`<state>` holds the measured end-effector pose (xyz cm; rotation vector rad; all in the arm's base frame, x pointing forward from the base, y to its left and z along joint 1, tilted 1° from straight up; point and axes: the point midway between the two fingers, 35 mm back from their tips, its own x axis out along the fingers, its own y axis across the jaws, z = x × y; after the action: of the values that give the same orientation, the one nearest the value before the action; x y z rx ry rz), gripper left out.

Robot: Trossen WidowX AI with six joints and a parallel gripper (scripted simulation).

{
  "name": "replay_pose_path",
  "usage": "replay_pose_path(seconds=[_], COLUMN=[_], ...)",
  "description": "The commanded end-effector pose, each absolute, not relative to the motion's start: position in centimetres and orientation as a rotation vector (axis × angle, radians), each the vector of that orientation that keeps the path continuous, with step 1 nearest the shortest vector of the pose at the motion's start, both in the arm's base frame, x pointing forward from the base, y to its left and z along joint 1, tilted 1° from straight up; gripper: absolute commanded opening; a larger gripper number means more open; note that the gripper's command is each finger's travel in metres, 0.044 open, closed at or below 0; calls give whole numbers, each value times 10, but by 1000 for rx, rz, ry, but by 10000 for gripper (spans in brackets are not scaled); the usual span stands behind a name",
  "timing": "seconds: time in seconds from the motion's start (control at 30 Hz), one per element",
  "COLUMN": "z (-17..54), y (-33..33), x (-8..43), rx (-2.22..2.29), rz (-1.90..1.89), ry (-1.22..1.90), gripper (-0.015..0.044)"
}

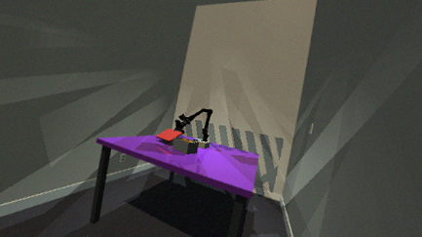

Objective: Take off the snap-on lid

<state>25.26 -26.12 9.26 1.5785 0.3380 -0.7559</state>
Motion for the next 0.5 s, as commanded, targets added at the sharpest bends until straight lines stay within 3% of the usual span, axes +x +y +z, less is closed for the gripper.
replay_pose_path(seconds=[0.0,0.47], z=[89,78], y=[-261,-261], x=[254,254], rx=[1579,1579], rz=[-749,-749], ry=[338,338], gripper=[0,0])
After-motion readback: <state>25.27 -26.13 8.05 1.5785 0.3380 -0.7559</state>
